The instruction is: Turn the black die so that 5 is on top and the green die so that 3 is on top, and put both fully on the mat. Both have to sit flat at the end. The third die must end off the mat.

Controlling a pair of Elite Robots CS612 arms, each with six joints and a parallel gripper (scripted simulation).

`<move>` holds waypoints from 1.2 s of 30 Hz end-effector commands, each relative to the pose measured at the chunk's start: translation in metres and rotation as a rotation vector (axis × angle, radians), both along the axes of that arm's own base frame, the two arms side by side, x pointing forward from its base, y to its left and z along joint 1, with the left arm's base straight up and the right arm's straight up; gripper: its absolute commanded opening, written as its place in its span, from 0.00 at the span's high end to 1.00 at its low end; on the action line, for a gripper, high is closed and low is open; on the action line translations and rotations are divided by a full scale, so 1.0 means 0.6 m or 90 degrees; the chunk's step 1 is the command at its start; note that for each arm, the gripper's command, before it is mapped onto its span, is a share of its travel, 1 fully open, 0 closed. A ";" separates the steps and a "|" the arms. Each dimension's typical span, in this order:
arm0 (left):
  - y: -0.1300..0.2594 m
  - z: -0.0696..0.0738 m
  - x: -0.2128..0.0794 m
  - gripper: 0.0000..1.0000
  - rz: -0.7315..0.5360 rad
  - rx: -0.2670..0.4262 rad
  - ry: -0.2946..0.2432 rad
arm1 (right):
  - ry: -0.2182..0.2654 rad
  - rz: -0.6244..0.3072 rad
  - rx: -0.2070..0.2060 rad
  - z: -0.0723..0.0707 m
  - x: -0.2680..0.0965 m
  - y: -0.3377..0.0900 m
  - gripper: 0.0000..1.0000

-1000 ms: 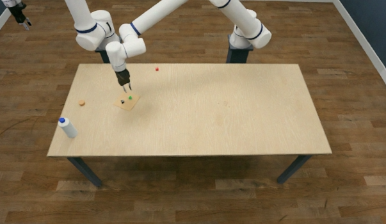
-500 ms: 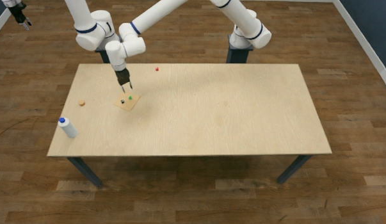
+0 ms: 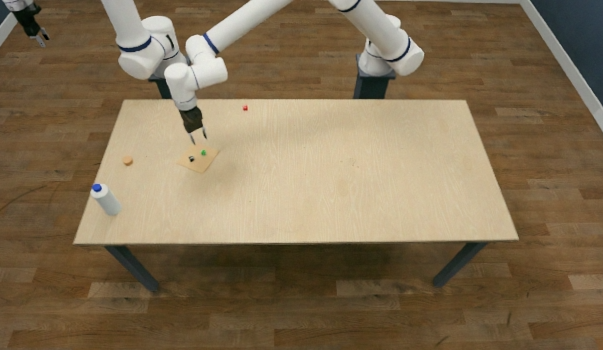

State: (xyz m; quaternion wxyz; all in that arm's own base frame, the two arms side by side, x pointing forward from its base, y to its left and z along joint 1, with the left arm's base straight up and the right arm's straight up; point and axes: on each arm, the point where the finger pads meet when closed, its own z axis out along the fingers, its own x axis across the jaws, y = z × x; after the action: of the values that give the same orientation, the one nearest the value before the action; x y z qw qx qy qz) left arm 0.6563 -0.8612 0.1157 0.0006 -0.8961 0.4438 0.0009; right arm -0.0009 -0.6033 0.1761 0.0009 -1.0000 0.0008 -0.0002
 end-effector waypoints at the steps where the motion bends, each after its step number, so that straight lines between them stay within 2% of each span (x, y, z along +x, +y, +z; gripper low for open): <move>1: -0.001 0.017 0.000 0.00 0.000 -0.001 -0.001 | 0.000 0.000 -0.001 0.001 0.000 -0.001 0.00; 7: -0.001 0.062 0.000 0.00 0.000 -0.001 -0.001 | 0.000 0.000 -0.001 0.001 0.000 -0.001 0.00; 9: -0.001 0.062 0.000 0.00 0.000 -0.001 -0.001 | 0.000 0.000 -0.001 0.001 0.000 -0.001 0.00; 15: -0.001 0.112 0.000 0.00 0.000 -0.001 -0.001 | 0.000 0.000 -0.001 0.001 0.000 -0.001 0.00; 19: -0.001 0.133 0.000 0.00 0.000 -0.001 -0.001 | 0.000 0.000 -0.001 0.001 0.000 -0.001 0.00; 23: -0.001 0.140 0.000 0.00 0.000 -0.001 -0.001 | 0.000 0.000 -0.001 0.001 0.000 -0.001 0.00; 36: -0.001 0.141 0.000 0.00 0.000 -0.001 -0.001 | 0.000 0.000 -0.001 0.001 0.000 -0.001 0.00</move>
State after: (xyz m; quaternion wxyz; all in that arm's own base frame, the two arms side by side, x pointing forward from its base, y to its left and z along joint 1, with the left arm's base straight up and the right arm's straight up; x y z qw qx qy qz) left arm 0.6563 -0.8614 0.1981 0.0006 -0.8961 0.4438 0.0009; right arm -0.0009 -0.6033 0.1761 0.0009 -1.0000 0.0008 -0.0002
